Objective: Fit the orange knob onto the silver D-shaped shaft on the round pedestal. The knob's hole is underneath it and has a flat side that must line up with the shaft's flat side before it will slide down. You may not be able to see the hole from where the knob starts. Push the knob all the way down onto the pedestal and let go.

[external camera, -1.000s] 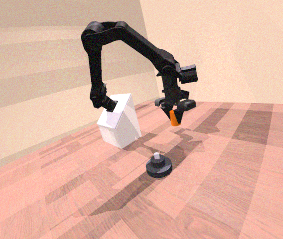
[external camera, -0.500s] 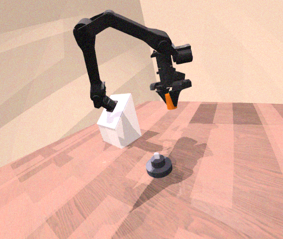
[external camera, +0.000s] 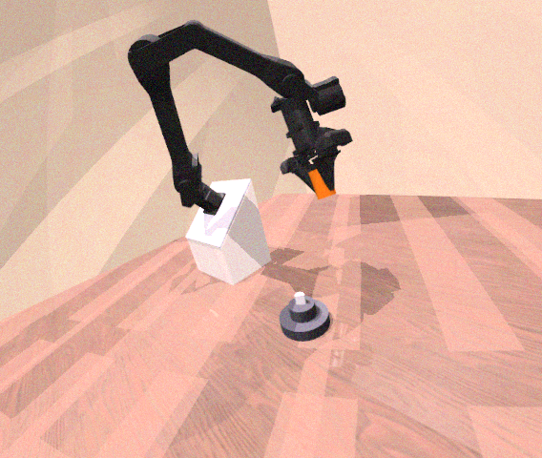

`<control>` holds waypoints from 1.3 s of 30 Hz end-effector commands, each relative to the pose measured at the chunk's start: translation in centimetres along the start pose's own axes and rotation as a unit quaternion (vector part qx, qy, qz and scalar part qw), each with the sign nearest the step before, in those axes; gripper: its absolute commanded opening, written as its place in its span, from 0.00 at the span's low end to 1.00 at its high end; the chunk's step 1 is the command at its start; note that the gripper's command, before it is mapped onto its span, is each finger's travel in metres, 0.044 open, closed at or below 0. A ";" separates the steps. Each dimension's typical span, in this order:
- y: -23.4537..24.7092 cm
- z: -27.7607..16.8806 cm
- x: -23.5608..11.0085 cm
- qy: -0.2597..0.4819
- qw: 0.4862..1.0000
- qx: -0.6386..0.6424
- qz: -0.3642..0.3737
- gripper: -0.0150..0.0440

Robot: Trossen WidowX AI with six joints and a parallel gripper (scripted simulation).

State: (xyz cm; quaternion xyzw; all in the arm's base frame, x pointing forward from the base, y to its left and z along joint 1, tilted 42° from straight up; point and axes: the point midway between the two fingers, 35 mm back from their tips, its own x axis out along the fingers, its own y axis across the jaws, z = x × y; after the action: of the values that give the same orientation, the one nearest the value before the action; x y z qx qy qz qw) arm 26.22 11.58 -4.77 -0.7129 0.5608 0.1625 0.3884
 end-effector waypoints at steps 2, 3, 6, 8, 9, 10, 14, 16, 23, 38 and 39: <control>-0.2 -0.1 -1.3 -0.004 0.998 0.007 -0.055 0.25; -0.2 -0.2 -1.5 -0.004 0.998 0.006 -0.066 0.25; -0.2 -0.3 -2.2 -0.004 0.995 0.006 -0.098 0.25; -0.2 -0.4 -2.6 -0.004 0.993 0.006 -0.119 0.25; -0.2 -0.4 -2.8 -0.004 0.991 0.006 -0.130 0.25; -0.2 -0.5 -3.0 -0.004 0.990 0.006 -0.140 0.25; -0.2 -0.6 -3.9 -0.004 0.983 0.006 -0.182 0.25; -0.2 -0.7 -4.3 -0.004 0.979 0.006 -0.203 0.25; -0.2 -1.0 -6.0 -0.004 0.958 0.006 -0.288 0.25; -0.1 -1.2 -6.7 -0.004 0.938 0.006 -0.345 0.25; -0.1 -1.2 -6.7 -0.004 0.937 0.006 -0.350 0.25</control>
State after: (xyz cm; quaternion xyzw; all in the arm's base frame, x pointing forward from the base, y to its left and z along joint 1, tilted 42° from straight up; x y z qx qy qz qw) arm 23.89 15.12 0.32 -0.8568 0.2887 0.0227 0.4266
